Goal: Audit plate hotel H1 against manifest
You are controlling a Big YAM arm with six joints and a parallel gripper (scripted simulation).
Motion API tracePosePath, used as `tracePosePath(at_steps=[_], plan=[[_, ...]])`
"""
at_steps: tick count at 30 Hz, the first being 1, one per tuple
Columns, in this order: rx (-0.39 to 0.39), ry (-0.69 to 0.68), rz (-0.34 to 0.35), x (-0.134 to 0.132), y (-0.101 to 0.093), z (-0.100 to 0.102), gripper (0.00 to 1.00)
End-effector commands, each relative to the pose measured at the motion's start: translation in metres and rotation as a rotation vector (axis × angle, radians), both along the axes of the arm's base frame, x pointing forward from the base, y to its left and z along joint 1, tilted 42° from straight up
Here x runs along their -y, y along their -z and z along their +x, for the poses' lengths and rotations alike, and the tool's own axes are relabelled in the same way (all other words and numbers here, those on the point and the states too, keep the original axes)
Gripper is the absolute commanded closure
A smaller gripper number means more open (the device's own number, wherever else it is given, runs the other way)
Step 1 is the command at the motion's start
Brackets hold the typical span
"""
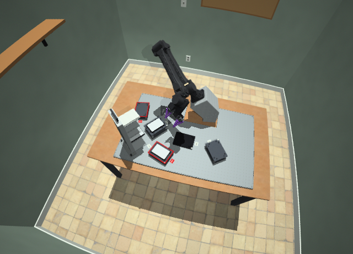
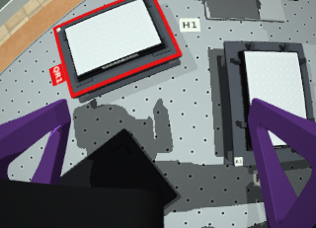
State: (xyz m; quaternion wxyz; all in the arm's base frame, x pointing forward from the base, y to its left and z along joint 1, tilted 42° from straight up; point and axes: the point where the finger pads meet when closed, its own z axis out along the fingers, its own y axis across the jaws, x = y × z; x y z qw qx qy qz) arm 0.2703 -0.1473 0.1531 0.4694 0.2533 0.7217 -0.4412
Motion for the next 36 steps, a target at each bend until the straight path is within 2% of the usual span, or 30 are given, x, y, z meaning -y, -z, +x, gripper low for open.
tracePosePath(at_steps=[1, 20, 26, 36], plan=[[-0.047, 0.003, -0.022, 0.008, -0.003, -0.009, 0.00], [-0.040, 0.003, -0.025, 0.041, -0.037, -0.031, 0.00], [0.000, 0.004, -0.039, 0.054, -0.071, -0.037, 0.00], [0.000, 0.004, -0.049, 0.071, -0.090, -0.059, 0.00]])
